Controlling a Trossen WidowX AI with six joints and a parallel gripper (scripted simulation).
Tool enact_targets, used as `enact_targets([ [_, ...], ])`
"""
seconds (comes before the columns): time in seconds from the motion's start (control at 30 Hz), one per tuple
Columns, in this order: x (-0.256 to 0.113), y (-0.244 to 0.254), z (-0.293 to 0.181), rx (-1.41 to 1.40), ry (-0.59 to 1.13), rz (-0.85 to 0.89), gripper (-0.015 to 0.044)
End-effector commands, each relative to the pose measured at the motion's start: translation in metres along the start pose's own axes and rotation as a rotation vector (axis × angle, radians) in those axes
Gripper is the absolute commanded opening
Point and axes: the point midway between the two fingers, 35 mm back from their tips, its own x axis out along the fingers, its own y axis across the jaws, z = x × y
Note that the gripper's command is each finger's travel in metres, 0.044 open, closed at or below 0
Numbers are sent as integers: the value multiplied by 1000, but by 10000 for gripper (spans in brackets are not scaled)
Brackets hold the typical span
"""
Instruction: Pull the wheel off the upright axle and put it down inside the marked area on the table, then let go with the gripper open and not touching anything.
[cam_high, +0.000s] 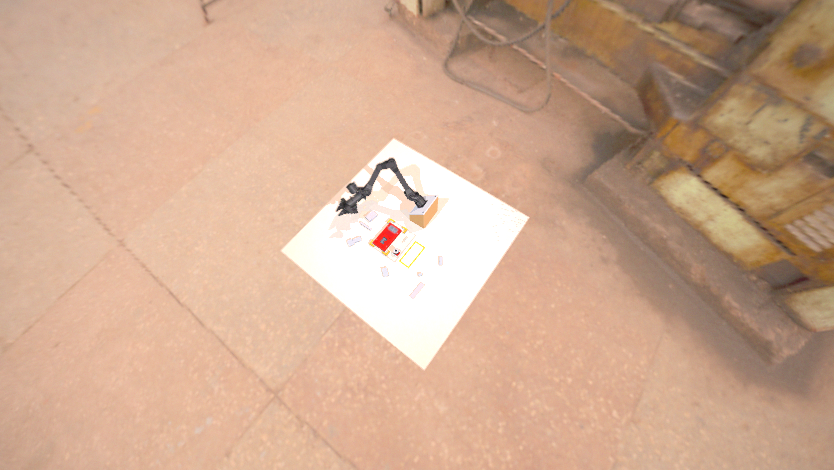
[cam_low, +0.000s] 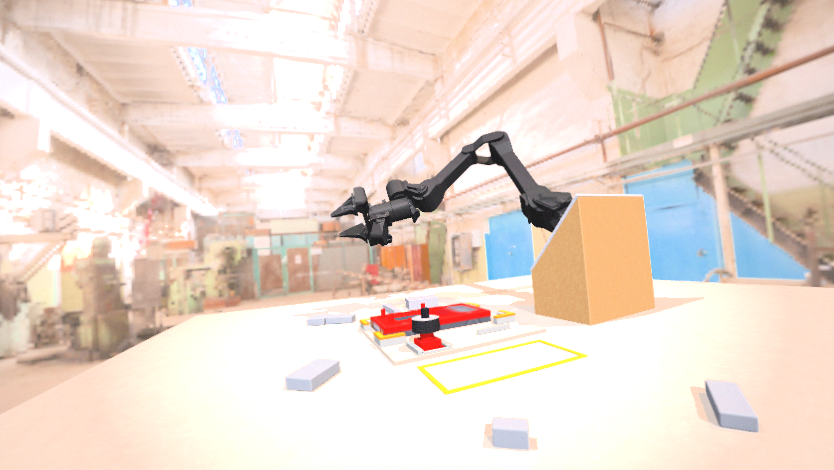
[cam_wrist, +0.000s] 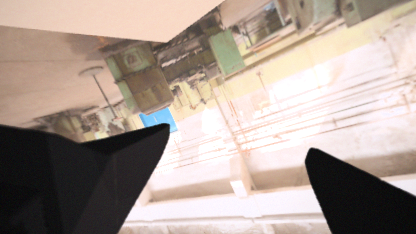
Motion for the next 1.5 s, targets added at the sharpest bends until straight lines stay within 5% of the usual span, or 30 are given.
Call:
enact_targets([
  [0.0,0,0,1,-1,-3,-1,374],
  [0.1,6,-8,13,-11,-47,-9,300],
  [0.7,17,-136,176,-372,-680,-255,300],
  [1.2,-65,-230,286,-1078,-1175,-639,300],
  [1.47,-129,-257,311,-1755,-1376,-960,300],
])
